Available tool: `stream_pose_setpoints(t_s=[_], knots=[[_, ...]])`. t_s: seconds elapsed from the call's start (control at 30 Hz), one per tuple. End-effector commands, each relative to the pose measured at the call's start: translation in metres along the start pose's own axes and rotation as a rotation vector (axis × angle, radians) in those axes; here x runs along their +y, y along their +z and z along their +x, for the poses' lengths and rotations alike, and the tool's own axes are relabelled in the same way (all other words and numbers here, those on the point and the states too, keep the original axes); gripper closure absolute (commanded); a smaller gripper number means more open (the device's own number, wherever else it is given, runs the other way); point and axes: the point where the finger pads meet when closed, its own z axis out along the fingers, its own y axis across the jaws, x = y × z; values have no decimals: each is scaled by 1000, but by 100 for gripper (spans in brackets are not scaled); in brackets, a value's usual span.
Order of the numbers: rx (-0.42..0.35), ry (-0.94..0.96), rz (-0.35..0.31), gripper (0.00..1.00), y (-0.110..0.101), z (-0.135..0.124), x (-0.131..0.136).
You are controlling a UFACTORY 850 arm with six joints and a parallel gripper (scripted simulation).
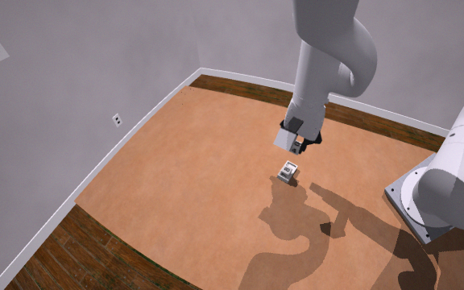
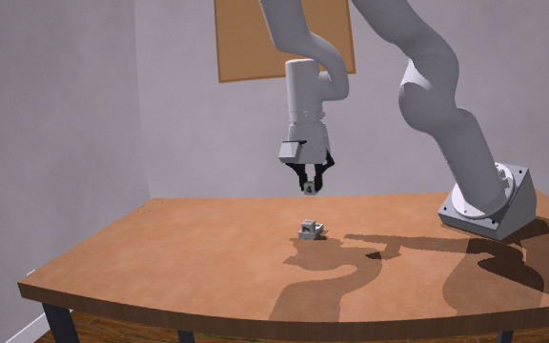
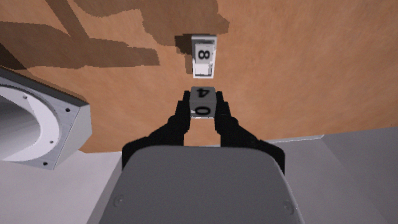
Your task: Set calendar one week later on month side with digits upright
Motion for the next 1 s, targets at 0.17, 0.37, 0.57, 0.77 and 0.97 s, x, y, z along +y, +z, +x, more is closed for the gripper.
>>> stream_pose_setpoints(t_s=[0.17, 0.37, 0.57, 0.77, 0.97], knots=[[0, 0, -1, 73, 25, -1, 0], [0, 0, -1, 73, 39, -1, 0], [0, 0, -1, 73, 55, -1, 0], [0, 0, -1, 73, 61, -1, 0], [0, 0, -1, 73, 62, -1, 0]])
